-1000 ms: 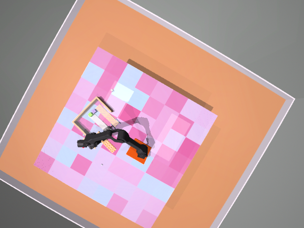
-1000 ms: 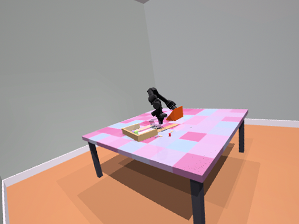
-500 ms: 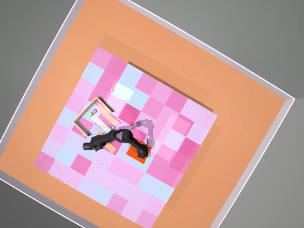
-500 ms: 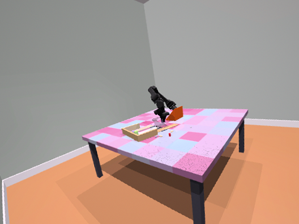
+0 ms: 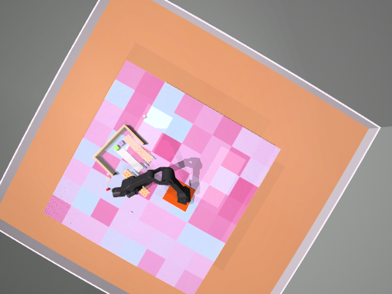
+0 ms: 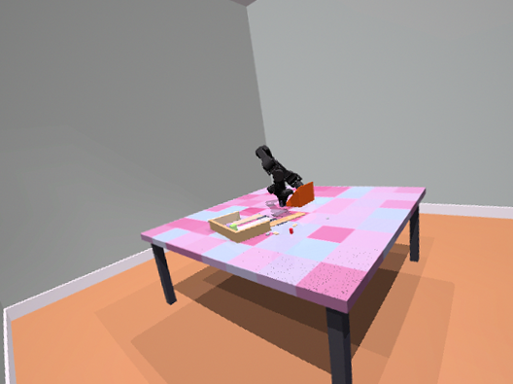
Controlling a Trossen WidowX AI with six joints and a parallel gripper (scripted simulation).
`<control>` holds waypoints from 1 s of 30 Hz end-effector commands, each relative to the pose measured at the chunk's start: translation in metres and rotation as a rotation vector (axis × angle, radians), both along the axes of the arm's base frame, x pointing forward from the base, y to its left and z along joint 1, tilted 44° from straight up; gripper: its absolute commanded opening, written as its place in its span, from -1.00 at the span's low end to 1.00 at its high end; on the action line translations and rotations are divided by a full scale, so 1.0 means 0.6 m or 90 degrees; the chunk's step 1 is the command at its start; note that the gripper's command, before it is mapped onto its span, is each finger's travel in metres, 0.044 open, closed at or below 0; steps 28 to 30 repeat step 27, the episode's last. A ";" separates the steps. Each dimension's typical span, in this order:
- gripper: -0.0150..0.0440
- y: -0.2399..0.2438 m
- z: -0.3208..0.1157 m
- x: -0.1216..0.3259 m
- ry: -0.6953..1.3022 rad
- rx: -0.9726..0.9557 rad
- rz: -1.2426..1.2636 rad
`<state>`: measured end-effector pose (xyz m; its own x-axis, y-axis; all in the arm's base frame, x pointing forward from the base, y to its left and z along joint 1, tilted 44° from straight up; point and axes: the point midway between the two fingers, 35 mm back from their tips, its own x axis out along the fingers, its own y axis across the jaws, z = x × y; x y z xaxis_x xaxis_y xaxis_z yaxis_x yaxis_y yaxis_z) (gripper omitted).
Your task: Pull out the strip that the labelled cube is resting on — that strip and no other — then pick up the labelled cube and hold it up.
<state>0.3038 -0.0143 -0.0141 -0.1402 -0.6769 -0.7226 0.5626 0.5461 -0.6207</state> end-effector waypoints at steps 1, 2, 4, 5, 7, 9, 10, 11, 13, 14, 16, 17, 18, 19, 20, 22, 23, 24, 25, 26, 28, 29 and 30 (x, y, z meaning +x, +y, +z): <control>-0.49 0.026 0.026 0.006 -0.009 0.004 0.001; -0.49 0.030 0.030 0.007 -0.009 0.004 0.001; -0.49 0.031 0.031 0.007 -0.009 0.004 0.001; -0.49 0.031 0.031 0.007 -0.009 0.004 0.001; -0.49 0.031 0.031 0.007 -0.009 0.004 0.001; -0.49 0.031 0.031 0.007 -0.009 0.004 0.001; -0.49 0.031 0.031 0.007 -0.009 0.004 0.001; -0.49 0.031 0.031 0.007 -0.009 0.004 0.001; -0.49 0.031 0.031 0.007 -0.009 0.004 0.001; -0.49 0.031 0.031 0.007 -0.009 0.004 0.001; -0.49 0.031 0.031 0.007 -0.009 0.004 0.001; -0.49 0.031 0.031 0.007 -0.009 0.004 0.001; -0.49 0.031 0.031 0.007 -0.009 0.004 0.001; -0.49 0.031 0.031 0.007 -0.009 0.004 0.001; -0.49 0.031 0.031 0.007 -0.009 0.004 0.001; -0.49 0.031 0.031 0.007 -0.009 0.004 0.001; -0.49 0.031 0.031 0.007 -0.009 0.004 0.001; -0.49 0.031 0.031 0.007 -0.009 0.004 0.001; -0.49 0.031 0.031 0.007 -0.009 0.004 0.001; -0.49 0.031 0.031 0.007 -0.009 0.004 0.001; -0.49 0.031 0.031 0.007 -0.009 0.004 0.001; -0.49 0.031 0.031 0.007 -0.009 0.004 0.001; -0.49 0.031 0.031 0.007 -0.009 0.004 0.001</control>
